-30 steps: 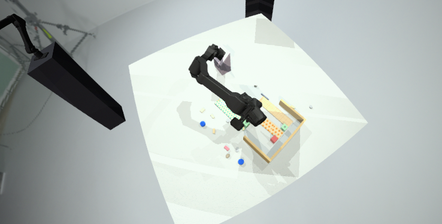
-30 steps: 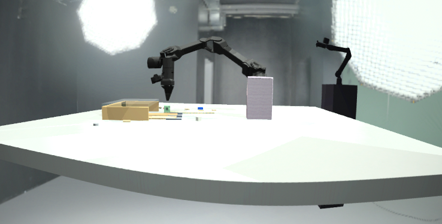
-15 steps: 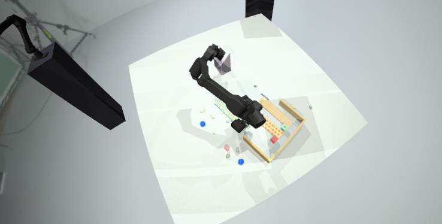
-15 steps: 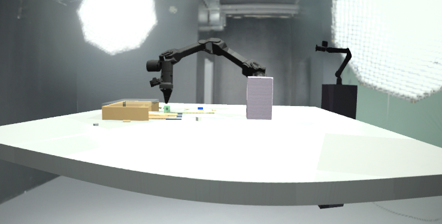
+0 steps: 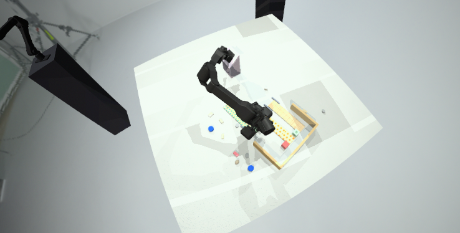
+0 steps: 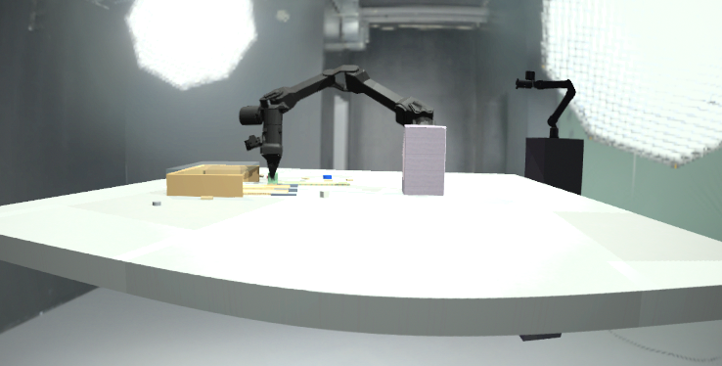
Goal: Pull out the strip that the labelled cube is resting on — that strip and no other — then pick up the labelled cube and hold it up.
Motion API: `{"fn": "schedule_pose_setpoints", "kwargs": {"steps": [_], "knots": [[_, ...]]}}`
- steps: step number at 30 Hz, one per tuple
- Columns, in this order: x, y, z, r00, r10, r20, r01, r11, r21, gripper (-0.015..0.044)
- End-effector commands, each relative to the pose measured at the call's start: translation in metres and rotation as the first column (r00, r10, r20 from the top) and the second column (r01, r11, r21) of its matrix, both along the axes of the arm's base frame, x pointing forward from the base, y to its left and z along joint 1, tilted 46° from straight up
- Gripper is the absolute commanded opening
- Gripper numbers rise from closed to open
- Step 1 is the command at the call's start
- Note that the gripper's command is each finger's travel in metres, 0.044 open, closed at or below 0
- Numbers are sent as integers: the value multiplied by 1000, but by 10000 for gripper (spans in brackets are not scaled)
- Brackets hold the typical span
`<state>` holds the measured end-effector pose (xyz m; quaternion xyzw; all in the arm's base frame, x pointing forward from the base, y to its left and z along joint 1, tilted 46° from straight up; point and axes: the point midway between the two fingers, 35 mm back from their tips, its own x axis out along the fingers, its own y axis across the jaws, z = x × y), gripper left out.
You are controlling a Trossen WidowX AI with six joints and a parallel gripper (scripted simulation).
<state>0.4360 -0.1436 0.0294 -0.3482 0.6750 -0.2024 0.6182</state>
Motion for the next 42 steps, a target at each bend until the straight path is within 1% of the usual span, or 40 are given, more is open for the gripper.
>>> {"fn": "schedule_pose_setpoints", "kwargs": {"steps": [1,6,10,17,21,37,42], "knots": [[-2,-6,-5,1000,0,-7,0,1000,-5,250],[-2,-8,-8,1000,0,-7,0,1000,-5,250],[-1,-7,-6,1000,-2,-1,2,1000,-1,145],[-1,-7,-6,1000,-2,-1,2,1000,-1,98],[-3,-5,-5,1000,-1,-2,1,1000,-1,0],[-57,34,10,1000,0,-10,0,1000,-2,0],[-64,37,9,1000,1,-11,-1,1000,-2,0]]}}
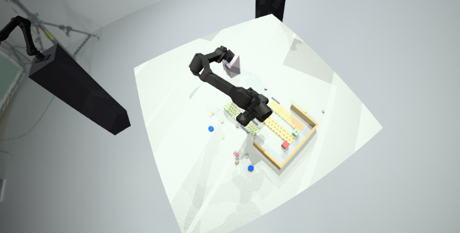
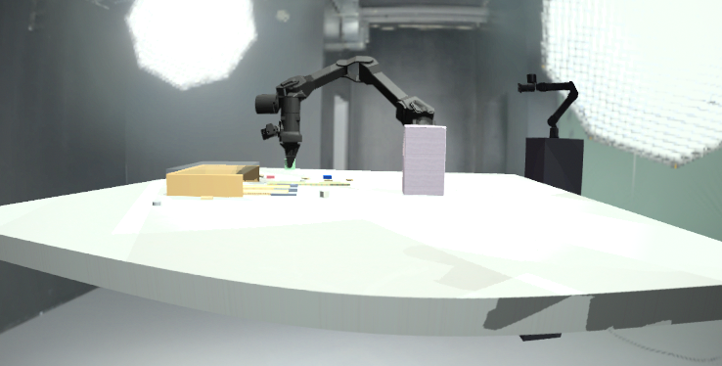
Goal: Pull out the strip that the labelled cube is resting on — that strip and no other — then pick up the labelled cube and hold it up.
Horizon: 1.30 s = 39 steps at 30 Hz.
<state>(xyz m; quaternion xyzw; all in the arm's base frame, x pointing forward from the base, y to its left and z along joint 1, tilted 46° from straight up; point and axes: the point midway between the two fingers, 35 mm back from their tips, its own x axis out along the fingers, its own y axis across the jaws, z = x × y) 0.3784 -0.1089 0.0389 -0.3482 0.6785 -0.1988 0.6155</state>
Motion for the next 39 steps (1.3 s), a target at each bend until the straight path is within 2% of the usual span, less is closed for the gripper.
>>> {"fn": "schedule_pose_setpoints", "kwargs": {"steps": [1,22,32,39], "knots": [[-9,3,-1,1000,0,0,0,1000,-6,0],[-84,17,-17,1000,0,-5,0,1000,-6,0],[-86,43,7,1000,0,-5,0,1000,-4,0],[-86,44,7,1000,0,-5,0,1000,-4,0]]}}
